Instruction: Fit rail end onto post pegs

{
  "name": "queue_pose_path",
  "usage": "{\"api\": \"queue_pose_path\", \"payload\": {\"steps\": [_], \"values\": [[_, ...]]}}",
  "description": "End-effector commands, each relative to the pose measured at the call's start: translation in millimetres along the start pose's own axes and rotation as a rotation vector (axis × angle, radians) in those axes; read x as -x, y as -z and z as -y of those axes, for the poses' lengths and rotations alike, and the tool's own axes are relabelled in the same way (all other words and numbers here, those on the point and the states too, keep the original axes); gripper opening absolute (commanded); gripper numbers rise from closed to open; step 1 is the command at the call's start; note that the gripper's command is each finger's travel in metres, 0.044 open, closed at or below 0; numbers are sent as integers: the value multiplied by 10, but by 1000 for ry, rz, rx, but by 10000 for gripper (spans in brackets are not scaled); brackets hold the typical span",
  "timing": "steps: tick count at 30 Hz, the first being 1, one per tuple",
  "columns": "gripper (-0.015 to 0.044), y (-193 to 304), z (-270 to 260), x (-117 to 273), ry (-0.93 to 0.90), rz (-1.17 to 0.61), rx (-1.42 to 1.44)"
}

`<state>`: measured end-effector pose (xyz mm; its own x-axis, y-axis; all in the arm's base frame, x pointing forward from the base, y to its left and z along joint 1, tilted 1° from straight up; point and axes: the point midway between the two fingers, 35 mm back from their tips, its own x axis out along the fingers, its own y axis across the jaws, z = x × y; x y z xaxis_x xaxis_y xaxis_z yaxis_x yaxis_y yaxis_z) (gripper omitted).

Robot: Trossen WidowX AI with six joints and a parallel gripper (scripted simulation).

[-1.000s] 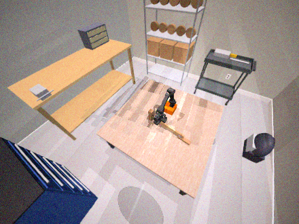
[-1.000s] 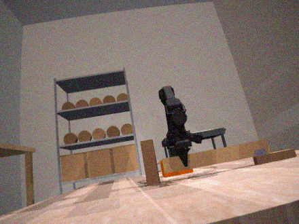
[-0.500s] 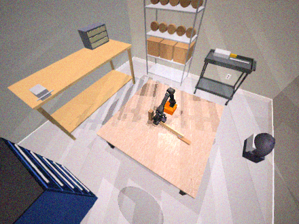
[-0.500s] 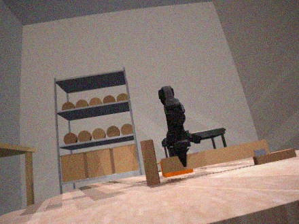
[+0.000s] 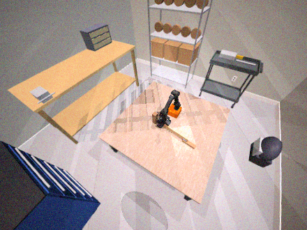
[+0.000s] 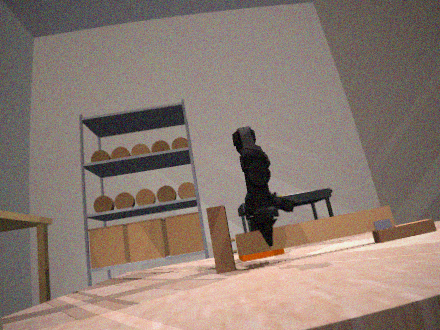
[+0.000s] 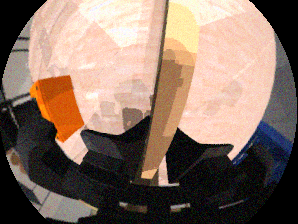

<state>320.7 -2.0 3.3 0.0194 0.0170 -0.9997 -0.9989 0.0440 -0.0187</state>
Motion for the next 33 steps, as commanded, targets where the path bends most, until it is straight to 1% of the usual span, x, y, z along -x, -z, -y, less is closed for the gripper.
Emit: {"api": "queue_pose_path", "payload": {"steps": [1,33], "values": [[0,18,1,0,1,-1,4],[0,124,3,4,1,-2,4]]}}
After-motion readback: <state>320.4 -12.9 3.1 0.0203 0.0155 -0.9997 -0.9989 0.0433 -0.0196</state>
